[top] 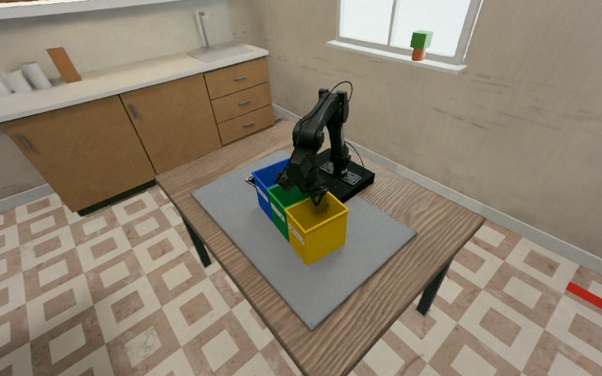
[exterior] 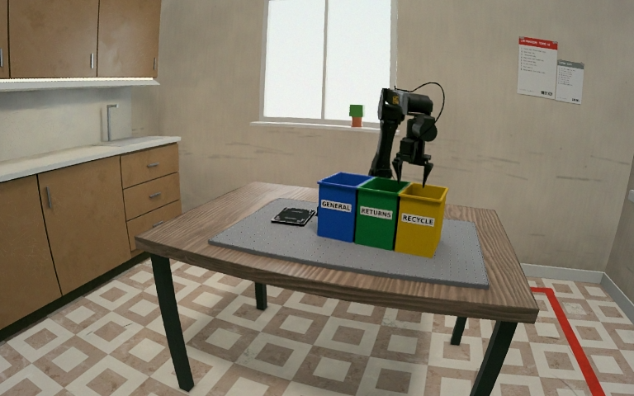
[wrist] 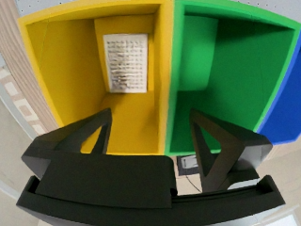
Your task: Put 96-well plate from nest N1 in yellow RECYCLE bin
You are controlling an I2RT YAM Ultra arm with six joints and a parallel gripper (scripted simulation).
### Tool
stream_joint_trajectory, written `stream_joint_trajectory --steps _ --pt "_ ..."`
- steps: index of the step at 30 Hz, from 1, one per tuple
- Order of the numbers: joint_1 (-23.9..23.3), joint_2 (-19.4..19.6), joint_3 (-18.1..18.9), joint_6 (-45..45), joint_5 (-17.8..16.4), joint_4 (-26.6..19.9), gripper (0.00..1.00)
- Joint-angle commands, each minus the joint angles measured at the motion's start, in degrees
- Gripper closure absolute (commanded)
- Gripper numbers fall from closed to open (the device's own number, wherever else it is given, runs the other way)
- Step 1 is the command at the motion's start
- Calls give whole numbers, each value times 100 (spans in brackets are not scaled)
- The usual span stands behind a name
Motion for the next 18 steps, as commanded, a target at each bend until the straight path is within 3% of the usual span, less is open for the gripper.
stream_joint_trajectory --steps 1,18 --pt "-219 -297 -207 -247 -2 176 18" --pt "-955 -925 -1030 -982 -59 369 18"
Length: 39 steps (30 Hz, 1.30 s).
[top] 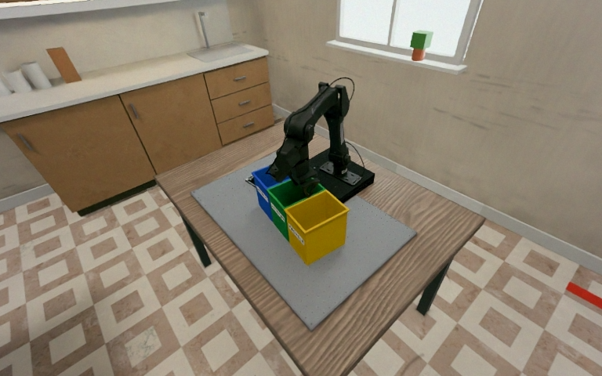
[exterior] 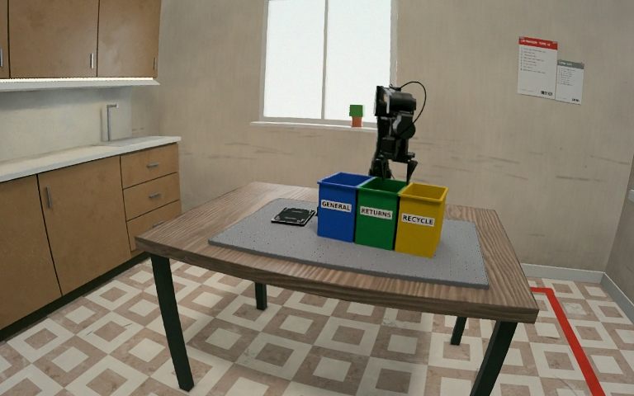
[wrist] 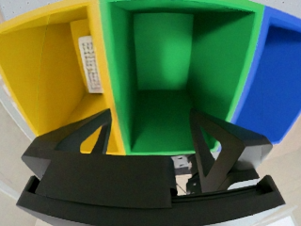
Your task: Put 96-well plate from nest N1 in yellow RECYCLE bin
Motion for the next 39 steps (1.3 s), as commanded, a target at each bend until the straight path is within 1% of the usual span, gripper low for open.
stream_joint_trajectory --steps 1,3,9,13,39 --pt "-234 -268 -149 -299 -34 139 18" --pt "-343 -338 -235 -407 -41 156 18" --pt "-333 -370 -203 -445 -52 206 18" --pt "-270 -229 -8 -420 -23 106 18" --pt "-270 -229 -8 -410 -22 106 18"
